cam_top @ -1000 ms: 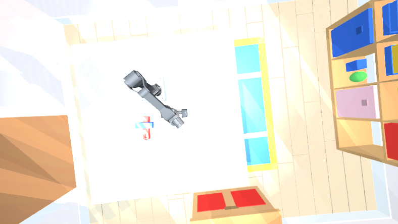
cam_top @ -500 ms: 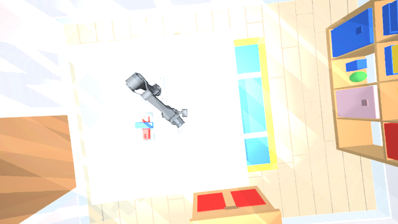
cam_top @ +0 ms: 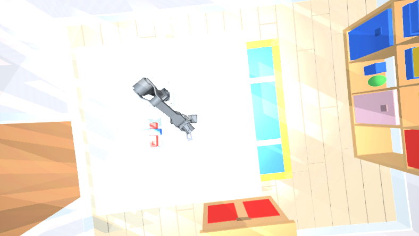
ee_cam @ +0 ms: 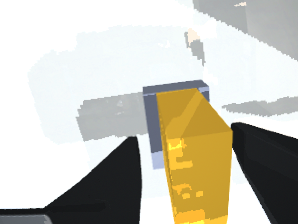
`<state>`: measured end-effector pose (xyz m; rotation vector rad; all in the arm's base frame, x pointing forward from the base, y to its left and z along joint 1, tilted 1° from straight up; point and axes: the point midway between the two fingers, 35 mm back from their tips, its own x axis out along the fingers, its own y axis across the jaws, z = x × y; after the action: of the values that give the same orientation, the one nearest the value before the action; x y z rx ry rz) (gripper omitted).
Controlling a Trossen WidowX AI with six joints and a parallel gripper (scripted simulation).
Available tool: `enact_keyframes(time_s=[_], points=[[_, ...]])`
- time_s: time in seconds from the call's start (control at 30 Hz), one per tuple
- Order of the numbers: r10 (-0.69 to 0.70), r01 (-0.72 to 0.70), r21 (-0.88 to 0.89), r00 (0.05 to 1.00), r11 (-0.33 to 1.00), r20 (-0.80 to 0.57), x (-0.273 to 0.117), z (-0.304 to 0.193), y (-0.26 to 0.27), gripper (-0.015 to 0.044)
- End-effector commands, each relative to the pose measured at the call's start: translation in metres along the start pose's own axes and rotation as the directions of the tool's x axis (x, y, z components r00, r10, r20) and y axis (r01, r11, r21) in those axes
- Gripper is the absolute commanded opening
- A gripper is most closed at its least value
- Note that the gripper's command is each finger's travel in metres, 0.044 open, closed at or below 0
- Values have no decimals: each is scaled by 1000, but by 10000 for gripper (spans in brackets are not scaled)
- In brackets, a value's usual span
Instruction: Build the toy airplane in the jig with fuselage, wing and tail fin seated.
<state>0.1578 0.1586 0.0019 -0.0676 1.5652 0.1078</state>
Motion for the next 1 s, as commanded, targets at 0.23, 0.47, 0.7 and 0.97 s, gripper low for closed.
enact_keyframes(time_s=[0.23,0.47,0.7,0.97], points=[[4,-4,4,1000,1000,-3,1,0,1,32],[1,-1,-2,1000,1000,-5,-2,0,1,0],[-3,3,-15,1000,1000,-9,-12,2,3,0],[-2,1,-11,1000,1000,-7,-35,6,6,0]])
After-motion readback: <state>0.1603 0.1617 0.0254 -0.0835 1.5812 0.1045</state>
